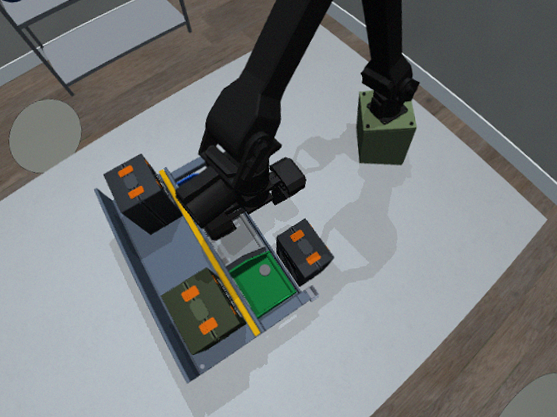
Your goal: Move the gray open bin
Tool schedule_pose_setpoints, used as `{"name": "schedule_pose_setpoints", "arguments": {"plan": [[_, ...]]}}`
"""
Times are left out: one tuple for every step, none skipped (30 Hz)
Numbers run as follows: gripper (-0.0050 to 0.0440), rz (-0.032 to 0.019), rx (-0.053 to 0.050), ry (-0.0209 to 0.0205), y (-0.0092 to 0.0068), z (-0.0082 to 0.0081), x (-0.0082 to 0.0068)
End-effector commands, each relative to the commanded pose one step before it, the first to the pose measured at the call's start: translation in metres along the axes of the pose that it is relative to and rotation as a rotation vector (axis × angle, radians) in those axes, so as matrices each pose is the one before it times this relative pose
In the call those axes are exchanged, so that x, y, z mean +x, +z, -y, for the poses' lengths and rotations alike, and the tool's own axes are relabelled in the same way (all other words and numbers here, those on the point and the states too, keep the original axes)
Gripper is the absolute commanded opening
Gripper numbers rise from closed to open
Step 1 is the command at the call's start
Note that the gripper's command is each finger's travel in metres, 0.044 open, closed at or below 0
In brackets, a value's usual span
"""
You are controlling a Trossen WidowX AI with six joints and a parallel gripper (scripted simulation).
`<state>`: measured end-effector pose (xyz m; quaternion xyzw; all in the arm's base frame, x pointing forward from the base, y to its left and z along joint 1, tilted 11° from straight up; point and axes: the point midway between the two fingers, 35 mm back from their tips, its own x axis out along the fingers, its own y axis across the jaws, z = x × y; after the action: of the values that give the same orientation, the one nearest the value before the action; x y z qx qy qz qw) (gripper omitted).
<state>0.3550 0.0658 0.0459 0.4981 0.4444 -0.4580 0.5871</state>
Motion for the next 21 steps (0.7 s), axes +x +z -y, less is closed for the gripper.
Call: {"name": "schedule_pose_setpoints", "arguments": {"plan": [[0.0440,-0.00486,0.0006,-0.00001,0.00037,-0.00043,0.02404],[0.0440,0.00000,0.0000,0.00000,0.00000,0.00000,0.00000],[0.0440,0.00000,0.0000,0.00000,0.00000,0.00000,0.00000],[0.0440,0.00000,0.0000,0.00000,0.00000,0.00000,0.00000],[0.0440,0.00000,0.0000,0.00000,0.00000,0.00000,0.00000],[0.0440,0.00000,0.0000,0.00000,0.00000,0.00000,0.00000],[0.0440,0.00000,0.0000,0.00000,0.00000,0.00000,0.00000],[0.0440,0.00000,0.0000,0.00000,0.00000,0.00000,0.00000],[0.0440,0.00000,0.0000,0.00000,0.00000,0.00000,0.00000],[0.0440,0.00000,0.0000,0.00000,0.00000,0.00000,0.00000],[0.0440,0.00000,0.0000,0.00000,0.00000,0.00000,0.00000],[0.0440,0.00309,0.0022,0.00364,0.00053,-0.00026,-0.00044],[0.0440,-0.00064,-0.0006,-0.00081,-0.00016,0.00026,0.00338],[0.0440,-0.00064,-0.0006,-0.00081,-0.00016,0.00026,0.00338],[0.0440,-0.00064,-0.0006,-0.00081,-0.00016,0.00026,0.00338],[0.0440,-0.00064,-0.0006,-0.00081,-0.00016,0.00025,0.00338],[0.0440,0.00000,0.0000,0.00000,0.00000,0.00000,0.00000],[0.0440,0.00000,0.0000,0.00000,0.00000,0.00000,0.00000],[0.0440,0.00000,0.0000,0.00000,0.00000,0.00000,0.00000],[0.0440,0.00000,0.0000,0.00000,0.00000,0.00000,0.00000],[0.0440,0.00000,0.0000,0.00000,0.00000,0.00000,0.00000]]}}
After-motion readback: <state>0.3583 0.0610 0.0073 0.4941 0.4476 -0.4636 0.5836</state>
